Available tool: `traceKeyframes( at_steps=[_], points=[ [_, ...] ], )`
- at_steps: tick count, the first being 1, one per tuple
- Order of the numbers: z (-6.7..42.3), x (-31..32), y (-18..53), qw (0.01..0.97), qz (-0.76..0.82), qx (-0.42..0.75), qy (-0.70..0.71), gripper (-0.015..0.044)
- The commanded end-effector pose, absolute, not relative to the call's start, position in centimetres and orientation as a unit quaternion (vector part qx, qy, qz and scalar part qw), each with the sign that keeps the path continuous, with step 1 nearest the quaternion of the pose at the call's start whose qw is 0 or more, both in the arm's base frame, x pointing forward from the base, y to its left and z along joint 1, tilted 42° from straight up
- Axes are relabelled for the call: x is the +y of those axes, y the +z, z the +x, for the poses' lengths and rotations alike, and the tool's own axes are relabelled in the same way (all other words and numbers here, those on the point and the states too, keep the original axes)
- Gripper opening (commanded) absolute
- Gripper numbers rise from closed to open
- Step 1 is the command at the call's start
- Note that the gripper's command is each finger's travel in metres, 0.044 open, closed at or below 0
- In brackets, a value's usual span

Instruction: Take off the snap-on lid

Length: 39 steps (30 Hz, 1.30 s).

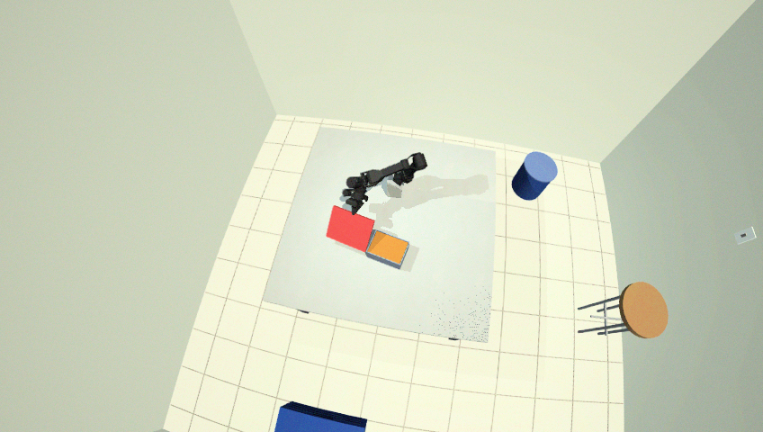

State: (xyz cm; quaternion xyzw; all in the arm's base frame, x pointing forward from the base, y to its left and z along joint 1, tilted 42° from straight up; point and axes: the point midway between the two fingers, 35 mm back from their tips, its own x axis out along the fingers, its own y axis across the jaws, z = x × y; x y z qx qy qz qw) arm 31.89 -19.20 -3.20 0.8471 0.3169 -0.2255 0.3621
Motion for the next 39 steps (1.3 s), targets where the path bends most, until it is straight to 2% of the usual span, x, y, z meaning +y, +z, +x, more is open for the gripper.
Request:
traceKeyframes(
  at_steps=[1, 39],
  points=[
    [31.9, -20.1, -3.4, 0.368, 0.847, 0.314, -0.22, 0.0],
    [29.8, -25.9, -7.9, 0.37, 0.846, 0.313, -0.221, 0.0]
  ],
)
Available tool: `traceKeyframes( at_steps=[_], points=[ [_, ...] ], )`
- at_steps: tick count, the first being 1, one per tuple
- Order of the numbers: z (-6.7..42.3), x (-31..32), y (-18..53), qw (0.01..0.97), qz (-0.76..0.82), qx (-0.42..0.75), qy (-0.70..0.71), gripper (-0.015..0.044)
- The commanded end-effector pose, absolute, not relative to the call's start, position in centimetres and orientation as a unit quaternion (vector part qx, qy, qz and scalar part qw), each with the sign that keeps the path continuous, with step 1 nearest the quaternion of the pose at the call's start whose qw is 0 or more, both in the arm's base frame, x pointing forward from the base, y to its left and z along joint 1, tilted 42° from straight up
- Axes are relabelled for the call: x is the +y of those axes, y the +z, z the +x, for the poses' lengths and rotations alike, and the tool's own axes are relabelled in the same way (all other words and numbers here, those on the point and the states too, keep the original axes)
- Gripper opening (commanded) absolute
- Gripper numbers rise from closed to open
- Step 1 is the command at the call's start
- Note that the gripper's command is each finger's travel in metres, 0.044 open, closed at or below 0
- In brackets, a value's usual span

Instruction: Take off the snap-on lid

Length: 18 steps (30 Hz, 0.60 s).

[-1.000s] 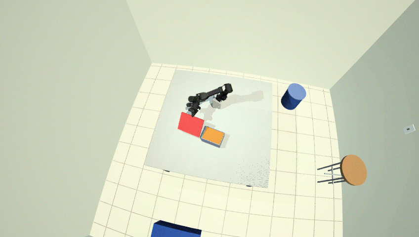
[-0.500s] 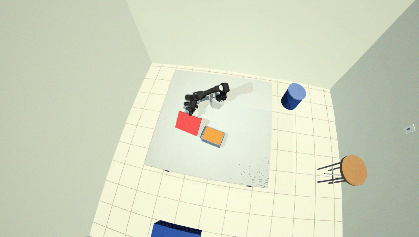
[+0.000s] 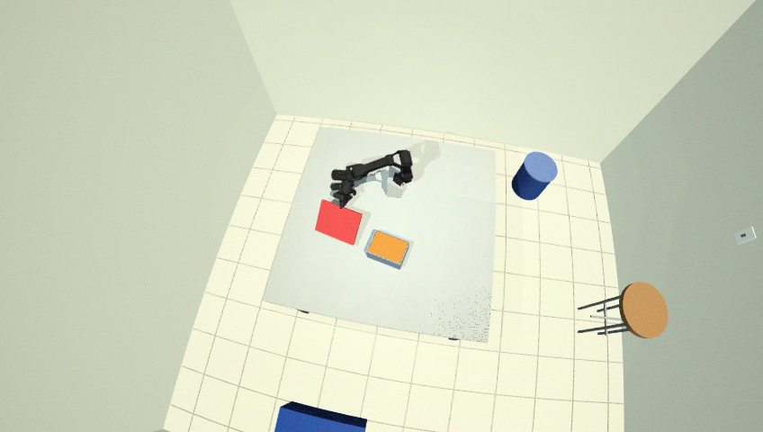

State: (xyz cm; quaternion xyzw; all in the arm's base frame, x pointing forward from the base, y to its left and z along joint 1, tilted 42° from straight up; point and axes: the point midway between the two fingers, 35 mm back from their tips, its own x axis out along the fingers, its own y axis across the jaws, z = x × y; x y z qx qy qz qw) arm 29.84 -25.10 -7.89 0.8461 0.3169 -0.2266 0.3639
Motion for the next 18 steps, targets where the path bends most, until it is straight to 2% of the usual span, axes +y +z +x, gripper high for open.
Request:
traceKeyframes(
  at_steps=[1, 18],
  points=[
    [29.8, -26.1, -8.1, 0.37, 0.846, 0.313, -0.221, 0.0],
    [29.3, -26.4, -9.3, 0.371, 0.846, 0.313, -0.222, 0.0]
  ],
)
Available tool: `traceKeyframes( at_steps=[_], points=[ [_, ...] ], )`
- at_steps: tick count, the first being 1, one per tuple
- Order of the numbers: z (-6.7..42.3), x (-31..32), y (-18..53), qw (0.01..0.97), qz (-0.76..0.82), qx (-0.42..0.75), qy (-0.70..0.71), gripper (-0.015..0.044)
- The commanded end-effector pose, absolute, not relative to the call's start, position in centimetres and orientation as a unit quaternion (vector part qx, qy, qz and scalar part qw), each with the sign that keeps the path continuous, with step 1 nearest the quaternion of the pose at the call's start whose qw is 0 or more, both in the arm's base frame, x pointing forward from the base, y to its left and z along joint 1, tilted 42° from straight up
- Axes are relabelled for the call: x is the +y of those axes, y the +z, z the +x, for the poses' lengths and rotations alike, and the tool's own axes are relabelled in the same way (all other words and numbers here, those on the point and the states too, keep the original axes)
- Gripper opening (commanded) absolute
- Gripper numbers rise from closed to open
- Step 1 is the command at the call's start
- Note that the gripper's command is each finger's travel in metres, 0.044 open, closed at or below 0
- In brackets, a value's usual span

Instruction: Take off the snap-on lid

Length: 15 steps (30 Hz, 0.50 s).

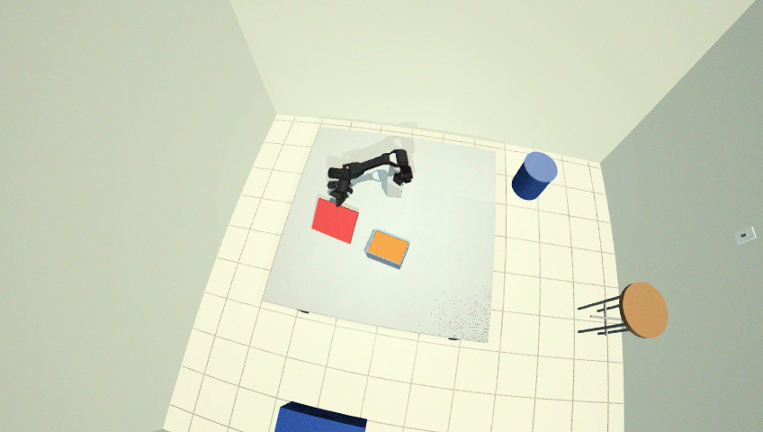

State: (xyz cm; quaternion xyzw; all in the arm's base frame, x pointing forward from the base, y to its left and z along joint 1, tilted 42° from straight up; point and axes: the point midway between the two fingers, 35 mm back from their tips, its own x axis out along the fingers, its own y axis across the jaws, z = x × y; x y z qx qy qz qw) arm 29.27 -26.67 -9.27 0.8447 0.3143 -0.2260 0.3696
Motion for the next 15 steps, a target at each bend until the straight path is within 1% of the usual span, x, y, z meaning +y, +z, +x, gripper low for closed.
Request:
traceKeyframes(
  at_steps=[1, 15],
  points=[
    [29.29, -26.23, -9.42, 0.371, 0.846, 0.313, -0.222, 0.0],
    [29.18, -25.26, -10.38, 0.371, 0.846, 0.313, -0.222, 0.0]
  ],
)
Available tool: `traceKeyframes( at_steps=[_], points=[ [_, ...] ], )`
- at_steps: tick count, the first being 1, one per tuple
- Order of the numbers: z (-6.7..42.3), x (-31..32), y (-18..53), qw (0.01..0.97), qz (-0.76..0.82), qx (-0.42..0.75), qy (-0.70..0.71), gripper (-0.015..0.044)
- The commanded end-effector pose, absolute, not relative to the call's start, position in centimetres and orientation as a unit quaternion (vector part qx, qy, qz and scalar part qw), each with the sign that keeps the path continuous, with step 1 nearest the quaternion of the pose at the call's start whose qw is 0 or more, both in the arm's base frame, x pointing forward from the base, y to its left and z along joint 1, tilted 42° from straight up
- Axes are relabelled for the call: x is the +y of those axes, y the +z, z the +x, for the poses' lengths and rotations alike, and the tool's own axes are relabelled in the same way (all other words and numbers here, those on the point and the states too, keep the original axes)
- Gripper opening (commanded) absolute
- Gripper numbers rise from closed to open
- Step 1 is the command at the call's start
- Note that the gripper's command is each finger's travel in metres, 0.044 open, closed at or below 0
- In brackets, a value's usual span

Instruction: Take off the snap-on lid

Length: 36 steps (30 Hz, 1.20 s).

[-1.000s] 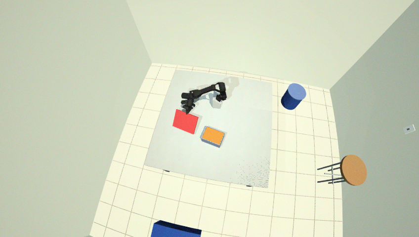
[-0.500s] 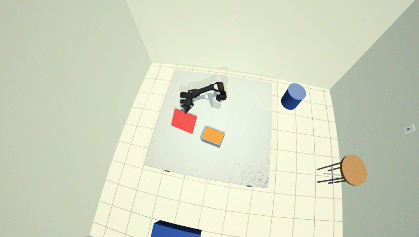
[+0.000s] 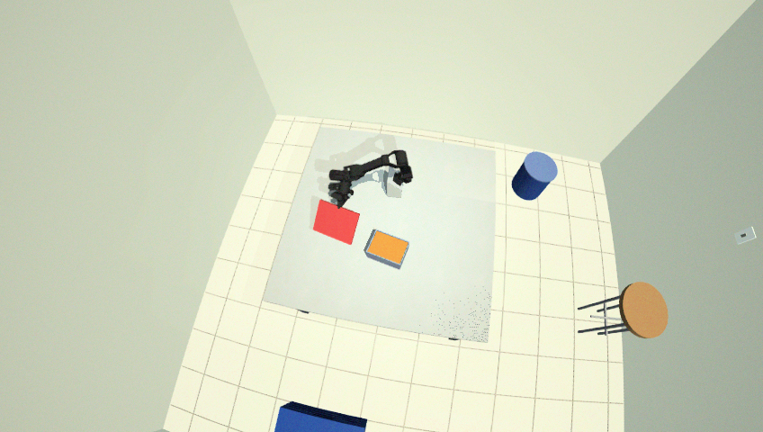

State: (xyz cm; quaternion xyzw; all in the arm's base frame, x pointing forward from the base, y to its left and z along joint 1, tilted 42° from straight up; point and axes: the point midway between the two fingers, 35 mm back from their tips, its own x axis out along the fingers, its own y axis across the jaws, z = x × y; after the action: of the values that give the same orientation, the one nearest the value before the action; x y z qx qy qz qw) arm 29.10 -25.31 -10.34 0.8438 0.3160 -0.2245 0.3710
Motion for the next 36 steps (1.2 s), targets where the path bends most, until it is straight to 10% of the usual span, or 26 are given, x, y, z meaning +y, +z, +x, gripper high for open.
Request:
traceKeyframes(
  at_steps=[1, 36],
  points=[
    [29.2, -25.2, -10.4, 0.371, 0.846, 0.313, -0.221, 0.0],
    [29.0, -23.4, -12.6, 0.37, 0.846, 0.313, -0.221, 0.0]
  ],
)
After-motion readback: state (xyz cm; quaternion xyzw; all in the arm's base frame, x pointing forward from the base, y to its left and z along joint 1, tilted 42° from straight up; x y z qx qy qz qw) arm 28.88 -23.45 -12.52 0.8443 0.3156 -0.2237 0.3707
